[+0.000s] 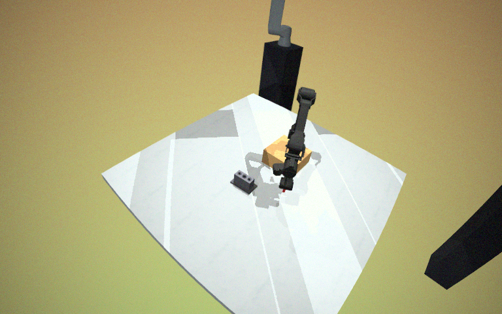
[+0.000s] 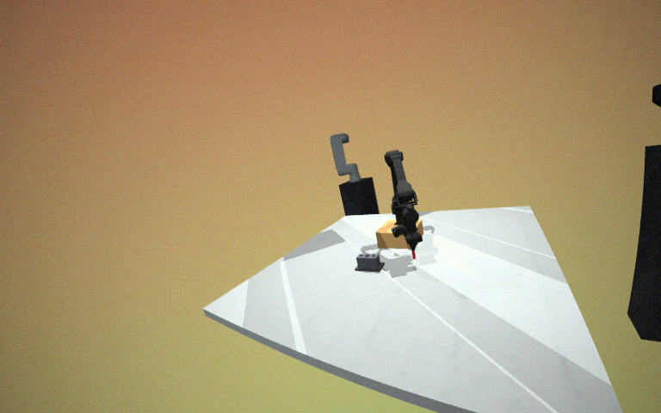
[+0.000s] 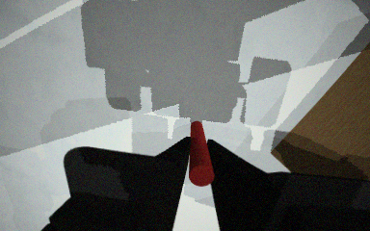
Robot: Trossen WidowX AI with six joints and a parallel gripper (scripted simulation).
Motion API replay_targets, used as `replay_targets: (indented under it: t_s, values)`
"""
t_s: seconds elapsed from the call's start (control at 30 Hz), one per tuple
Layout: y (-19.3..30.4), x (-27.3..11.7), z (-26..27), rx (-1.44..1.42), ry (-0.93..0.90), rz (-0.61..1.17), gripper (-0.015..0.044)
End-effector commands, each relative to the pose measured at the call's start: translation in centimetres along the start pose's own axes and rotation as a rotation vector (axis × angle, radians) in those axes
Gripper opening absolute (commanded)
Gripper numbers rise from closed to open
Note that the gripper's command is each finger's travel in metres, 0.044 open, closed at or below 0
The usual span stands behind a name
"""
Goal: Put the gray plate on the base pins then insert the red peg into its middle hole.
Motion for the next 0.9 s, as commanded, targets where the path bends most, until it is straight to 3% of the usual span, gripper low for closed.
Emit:
replay_targets:
  t_s: [0.0, 0.4, 0.87]
  values:
    - [0.0, 0.0, 0.0, 0.003, 0.000, 0.001, 0.0007]
    - [0.0, -0.2, 0.1, 0.003, 0.000, 0.001, 0.0000]
    - [-0.1, -4.3, 0.6, 0.003, -0.001, 0.000, 0.0000]
Point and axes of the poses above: the point midway between the two fingers, 35 mm back from their tips, its own x axis out along the fingers, its own z axis across the jaws, y = z × x, the point moved 2 cm from there along -x, back along the fingers, and after that the axes turned 8 degrees about -x, right-handed, at the moved point
